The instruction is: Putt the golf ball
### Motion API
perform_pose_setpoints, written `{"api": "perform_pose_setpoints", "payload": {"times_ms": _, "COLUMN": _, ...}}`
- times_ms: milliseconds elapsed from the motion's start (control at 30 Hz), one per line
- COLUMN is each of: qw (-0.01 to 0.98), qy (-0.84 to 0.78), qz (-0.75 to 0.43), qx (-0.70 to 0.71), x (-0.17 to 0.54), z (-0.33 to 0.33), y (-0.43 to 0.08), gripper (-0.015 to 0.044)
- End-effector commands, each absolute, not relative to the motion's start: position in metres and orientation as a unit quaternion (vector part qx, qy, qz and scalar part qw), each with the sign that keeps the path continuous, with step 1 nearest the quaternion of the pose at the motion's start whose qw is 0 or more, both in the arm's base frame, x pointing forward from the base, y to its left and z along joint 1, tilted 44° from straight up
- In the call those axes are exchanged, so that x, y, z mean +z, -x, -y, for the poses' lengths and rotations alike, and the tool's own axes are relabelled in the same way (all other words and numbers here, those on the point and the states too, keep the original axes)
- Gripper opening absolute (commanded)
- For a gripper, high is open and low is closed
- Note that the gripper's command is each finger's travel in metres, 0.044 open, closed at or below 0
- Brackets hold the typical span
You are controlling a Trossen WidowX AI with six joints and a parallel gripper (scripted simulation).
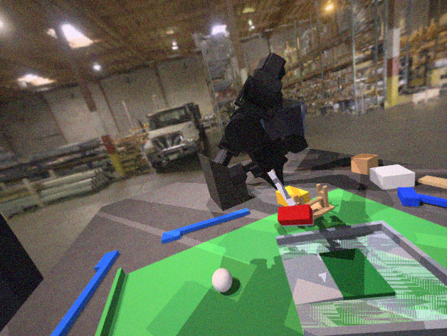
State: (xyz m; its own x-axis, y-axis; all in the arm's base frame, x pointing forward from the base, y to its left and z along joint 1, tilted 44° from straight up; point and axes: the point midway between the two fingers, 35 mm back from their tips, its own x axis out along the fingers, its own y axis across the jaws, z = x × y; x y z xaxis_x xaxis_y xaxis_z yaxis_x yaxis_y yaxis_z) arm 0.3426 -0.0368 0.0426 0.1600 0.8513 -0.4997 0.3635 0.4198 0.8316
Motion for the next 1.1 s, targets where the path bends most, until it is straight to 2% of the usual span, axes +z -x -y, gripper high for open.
{"api": "perform_pose_setpoints", "payload": {"times_ms": 0, "qw": 0.532, "qy": -0.561, "qz": -0.611, "qx": 0.17, "x": 0.032, "z": 0.055, "y": -0.345, "gripper": 0.0}}
{"api": "perform_pose_setpoints", "payload": {"times_ms": 700, "qw": 0.255, "qy": -0.796, "qz": -0.549, "qx": -0.004, "x": -0.028, "z": 0.136, "y": -0.33, "gripper": 0.0}}
{"api": "perform_pose_setpoints", "payload": {"times_ms": 1067, "qw": 0.244, "qy": -0.802, "qz": -0.546, "qx": -0.009, "x": -0.041, "z": 0.137, "y": -0.328, "gripper": 0.0}}
